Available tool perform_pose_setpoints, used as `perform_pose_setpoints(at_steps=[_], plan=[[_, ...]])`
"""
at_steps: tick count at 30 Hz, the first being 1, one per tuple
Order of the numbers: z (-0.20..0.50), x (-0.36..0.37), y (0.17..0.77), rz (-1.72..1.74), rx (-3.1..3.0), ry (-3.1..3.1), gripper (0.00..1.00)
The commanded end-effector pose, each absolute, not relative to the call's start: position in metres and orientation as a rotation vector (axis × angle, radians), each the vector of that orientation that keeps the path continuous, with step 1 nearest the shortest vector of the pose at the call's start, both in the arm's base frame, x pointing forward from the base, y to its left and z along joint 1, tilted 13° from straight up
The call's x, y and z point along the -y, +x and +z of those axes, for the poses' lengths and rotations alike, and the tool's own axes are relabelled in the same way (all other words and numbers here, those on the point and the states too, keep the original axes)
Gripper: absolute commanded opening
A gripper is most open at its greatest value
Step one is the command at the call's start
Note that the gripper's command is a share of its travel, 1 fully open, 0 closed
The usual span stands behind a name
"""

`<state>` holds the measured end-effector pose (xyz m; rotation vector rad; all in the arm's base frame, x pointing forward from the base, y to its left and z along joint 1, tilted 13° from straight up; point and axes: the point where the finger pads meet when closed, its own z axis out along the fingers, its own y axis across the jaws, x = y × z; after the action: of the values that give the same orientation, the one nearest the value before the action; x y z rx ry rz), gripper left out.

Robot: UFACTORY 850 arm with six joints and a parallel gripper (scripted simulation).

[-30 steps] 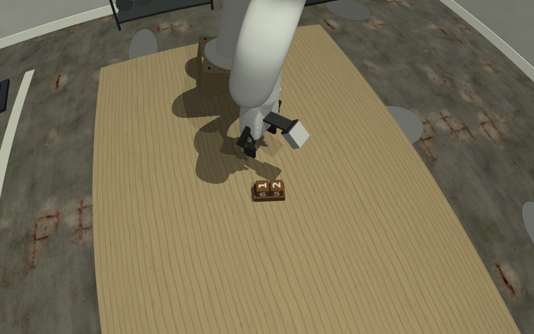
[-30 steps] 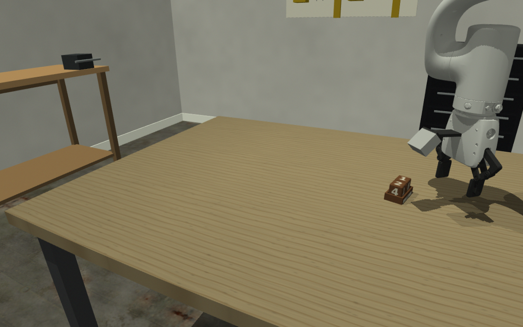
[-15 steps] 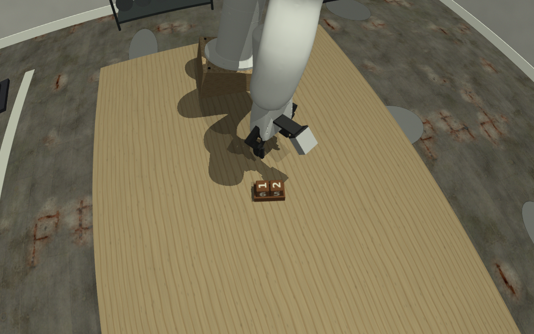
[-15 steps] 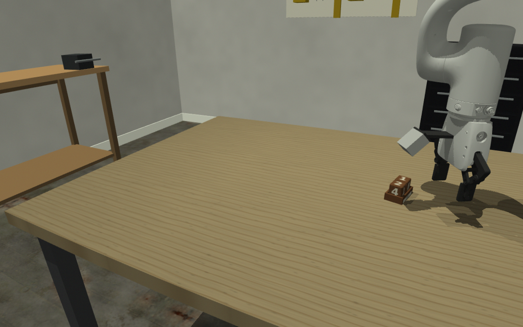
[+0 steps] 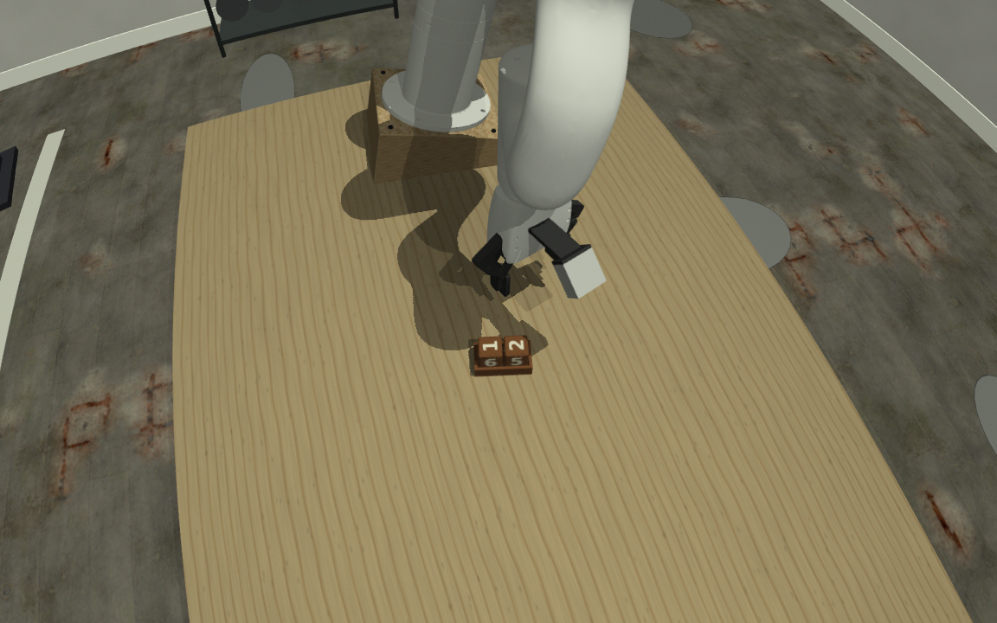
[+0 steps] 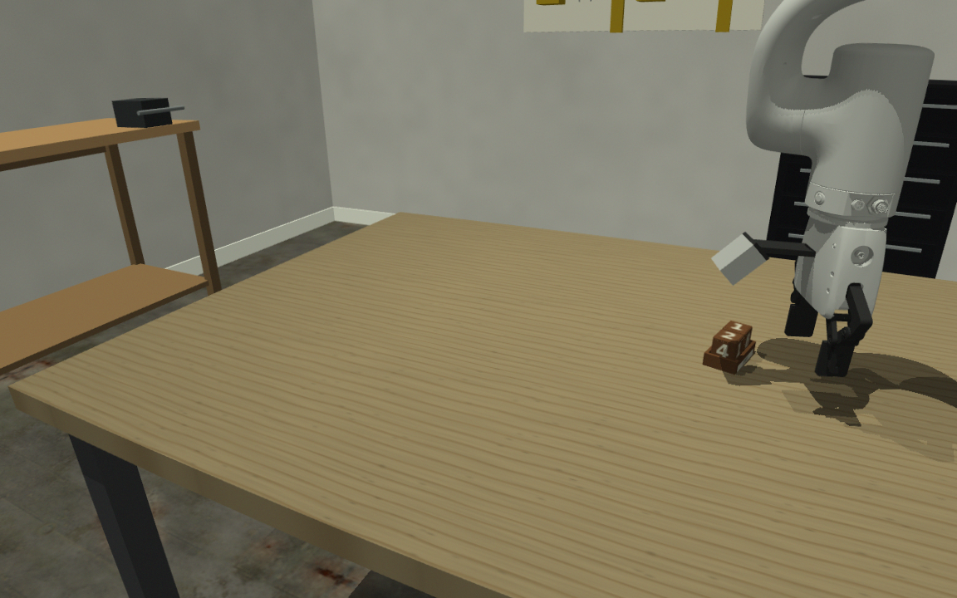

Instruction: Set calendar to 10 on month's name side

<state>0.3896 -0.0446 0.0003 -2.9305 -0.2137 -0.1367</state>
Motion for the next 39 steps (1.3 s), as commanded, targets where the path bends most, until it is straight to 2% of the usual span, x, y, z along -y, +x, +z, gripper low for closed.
perform_pose_setpoints(at_steps=[1, 23, 39], plan=[[0.001, 0.044, 0.391, -0.111, 0.171, -2.926, 1.00], [0.009, 0.016, 0.414, -0.062, -0.289, -2.908, 1.00], [0.001, -0.001, 0.426, -0.062, -0.289, -2.908, 1.00]])
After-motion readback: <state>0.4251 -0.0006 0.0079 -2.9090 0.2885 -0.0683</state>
